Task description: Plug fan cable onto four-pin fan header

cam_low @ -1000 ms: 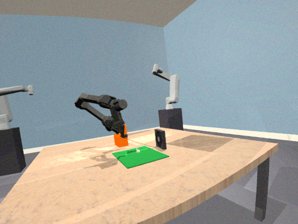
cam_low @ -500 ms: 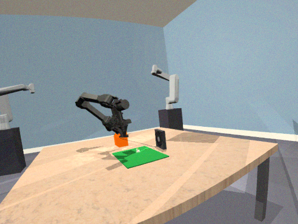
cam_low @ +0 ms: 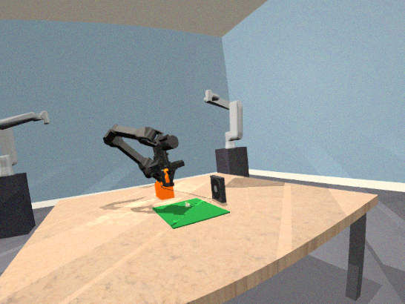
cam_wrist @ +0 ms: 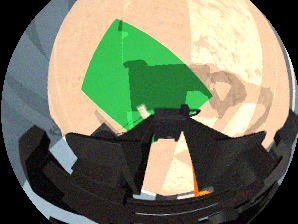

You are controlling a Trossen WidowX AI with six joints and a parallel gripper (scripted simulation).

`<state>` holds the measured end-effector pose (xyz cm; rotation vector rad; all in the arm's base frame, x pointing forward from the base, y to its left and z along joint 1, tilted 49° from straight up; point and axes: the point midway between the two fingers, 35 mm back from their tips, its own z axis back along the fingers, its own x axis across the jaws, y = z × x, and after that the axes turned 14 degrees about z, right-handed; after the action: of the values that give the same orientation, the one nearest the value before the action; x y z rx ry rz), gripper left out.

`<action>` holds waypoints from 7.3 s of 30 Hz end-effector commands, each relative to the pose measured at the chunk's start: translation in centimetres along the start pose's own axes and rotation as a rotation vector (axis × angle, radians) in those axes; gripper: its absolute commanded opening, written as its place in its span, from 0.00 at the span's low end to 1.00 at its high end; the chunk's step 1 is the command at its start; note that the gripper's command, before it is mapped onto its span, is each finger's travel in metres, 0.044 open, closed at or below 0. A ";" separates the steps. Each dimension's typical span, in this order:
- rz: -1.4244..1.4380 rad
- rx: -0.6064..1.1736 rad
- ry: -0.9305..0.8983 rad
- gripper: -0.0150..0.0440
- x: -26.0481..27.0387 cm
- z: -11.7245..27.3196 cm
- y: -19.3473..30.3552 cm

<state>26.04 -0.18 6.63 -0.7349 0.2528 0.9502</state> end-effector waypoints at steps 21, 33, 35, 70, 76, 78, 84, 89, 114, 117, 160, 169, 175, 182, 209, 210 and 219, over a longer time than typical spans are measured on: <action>0.830 0.027 0.063 0.25 0.5 0.1 -0.2; 1.243 0.062 0.085 0.25 0.7 0.1 -0.1; 1.312 0.069 0.088 0.25 0.8 0.1 -0.1; 1.624 0.152 -0.151 0.25 0.1 -2.0 1.5; 1.615 0.148 -0.254 0.25 -0.1 -2.7 2.0; 1.611 0.144 -0.288 0.25 -0.1 -2.9 2.2; 1.598 0.121 -0.389 0.25 -0.2 -3.4 2.7; 1.586 0.091 -0.470 0.25 -0.2 -3.8 3.0; 1.517 -0.187 -0.787 0.25 -0.1 -4.5 3.4; 1.508 -0.233 -0.813 0.25 -0.1 -4.5 3.3; 1.425 -1.037 -0.813 0.25 -2.2 -3.0 0.9; 1.423 -1.180 -0.743 0.25 -2.9 -2.4 0.5; 1.421 -1.153 -0.751 0.25 -2.8 -2.1 0.5; 1.421 -1.150 -0.752 0.25 -2.8 -2.1 0.5; 1.427 -1.161 -0.757 0.25 -2.7 -2.7 0.4; 1.427 -1.161 -0.757 0.25 -2.7 -2.8 0.4; 1.427 -1.160 -0.757 0.25 -2.8 -3.7 0.4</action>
<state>24.40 -4.10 5.23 -1.1304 -0.6263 2.7536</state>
